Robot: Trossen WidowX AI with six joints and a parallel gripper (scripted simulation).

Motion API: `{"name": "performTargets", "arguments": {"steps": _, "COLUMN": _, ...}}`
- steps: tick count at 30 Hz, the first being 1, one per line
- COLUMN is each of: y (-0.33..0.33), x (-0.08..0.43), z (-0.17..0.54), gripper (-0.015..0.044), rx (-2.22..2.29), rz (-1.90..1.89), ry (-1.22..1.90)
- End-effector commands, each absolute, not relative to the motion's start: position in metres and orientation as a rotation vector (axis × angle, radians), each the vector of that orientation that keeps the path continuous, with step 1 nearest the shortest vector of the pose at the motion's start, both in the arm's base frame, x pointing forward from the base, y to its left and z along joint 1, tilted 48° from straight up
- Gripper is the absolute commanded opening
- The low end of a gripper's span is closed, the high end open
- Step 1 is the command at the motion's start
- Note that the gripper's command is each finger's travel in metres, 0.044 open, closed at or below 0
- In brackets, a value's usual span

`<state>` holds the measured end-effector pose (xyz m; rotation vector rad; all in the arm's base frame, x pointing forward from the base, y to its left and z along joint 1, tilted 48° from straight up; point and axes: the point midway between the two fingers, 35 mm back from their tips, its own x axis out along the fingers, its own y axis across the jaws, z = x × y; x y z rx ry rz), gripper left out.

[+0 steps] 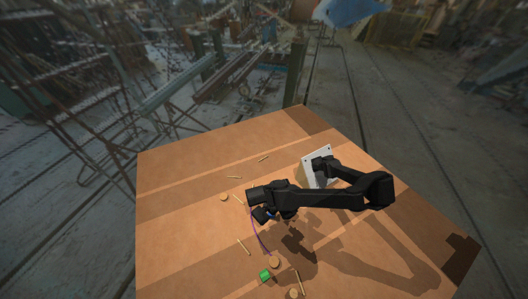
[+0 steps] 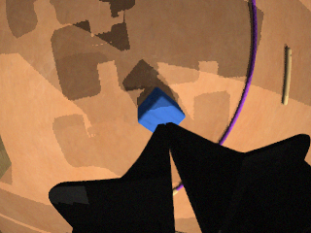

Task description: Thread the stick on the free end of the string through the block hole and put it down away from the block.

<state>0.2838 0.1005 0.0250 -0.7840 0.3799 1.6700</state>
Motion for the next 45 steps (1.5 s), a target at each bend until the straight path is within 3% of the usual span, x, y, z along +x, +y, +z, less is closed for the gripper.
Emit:
{"name": "performTargets", "arguments": {"steps": 1, "y": 0.099, "x": 0.285, "z": 0.024, "gripper": 0.0053, "rx": -0.733, "rz": 1.647, "ry": 0.436}}
{"name": "performTargets", "arguments": {"steps": 16, "y": 0.066, "x": 0.312, "z": -0.011, "gripper": 0.044, "rx": 0.453, "rz": 0.831, "ry": 1.444}}
{"name": "performTargets", "arguments": {"steps": 45, "y": 0.028, "x": 0.329, "z": -0.053, "gripper": 0.044, "rx": 1.572, "rz": -0.482, "ry": 1.86}}
